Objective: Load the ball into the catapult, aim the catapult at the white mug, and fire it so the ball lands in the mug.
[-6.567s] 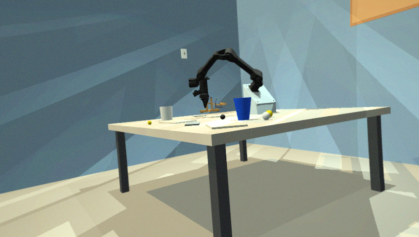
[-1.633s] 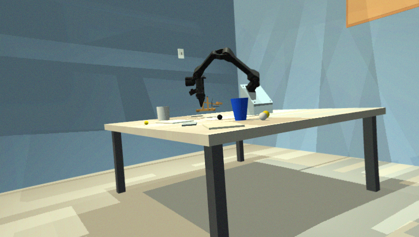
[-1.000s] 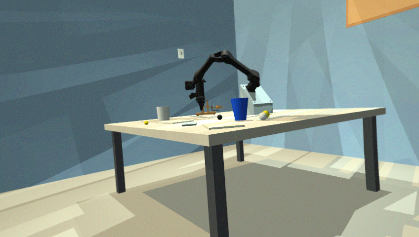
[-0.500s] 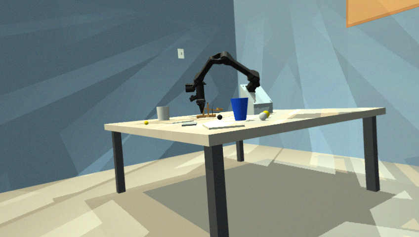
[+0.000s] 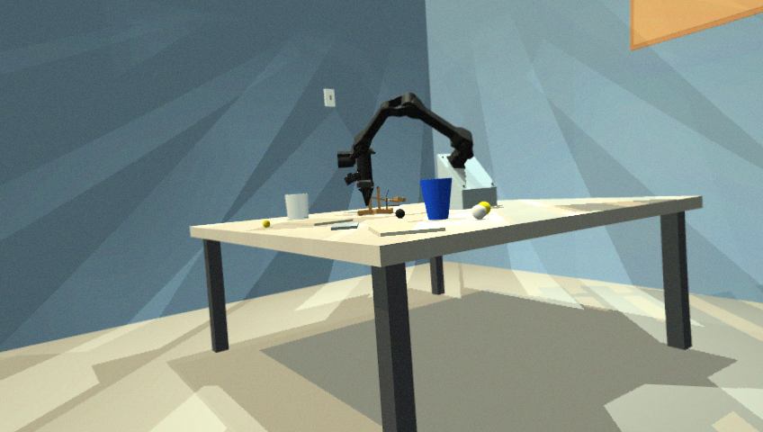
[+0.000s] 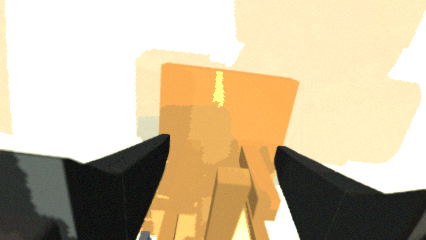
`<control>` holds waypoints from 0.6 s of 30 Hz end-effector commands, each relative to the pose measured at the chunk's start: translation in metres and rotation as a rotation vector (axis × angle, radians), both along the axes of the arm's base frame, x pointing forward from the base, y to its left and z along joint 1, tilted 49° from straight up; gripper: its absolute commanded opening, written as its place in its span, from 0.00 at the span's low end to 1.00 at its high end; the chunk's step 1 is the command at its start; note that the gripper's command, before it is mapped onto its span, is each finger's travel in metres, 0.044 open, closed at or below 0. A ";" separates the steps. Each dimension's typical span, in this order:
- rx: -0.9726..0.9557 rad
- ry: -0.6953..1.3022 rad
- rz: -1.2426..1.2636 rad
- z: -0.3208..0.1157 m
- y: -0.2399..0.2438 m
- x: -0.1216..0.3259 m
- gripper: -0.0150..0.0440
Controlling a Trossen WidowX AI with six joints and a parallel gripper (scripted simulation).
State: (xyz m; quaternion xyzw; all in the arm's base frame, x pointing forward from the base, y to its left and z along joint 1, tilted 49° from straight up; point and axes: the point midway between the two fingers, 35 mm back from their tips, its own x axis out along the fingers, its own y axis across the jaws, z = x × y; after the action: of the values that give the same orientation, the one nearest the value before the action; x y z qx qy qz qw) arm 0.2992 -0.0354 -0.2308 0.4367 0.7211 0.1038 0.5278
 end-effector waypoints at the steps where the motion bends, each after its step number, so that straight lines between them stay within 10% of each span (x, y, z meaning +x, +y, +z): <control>1: -0.001 0.000 0.002 0.002 -0.002 0.000 0.92; 18: -0.013 -0.010 -0.018 0.073 -0.085 0.009 1.00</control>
State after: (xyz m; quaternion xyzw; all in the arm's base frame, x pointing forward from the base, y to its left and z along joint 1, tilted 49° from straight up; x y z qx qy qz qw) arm 0.3065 -0.1068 -0.1694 0.4403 0.7177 0.0977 0.5305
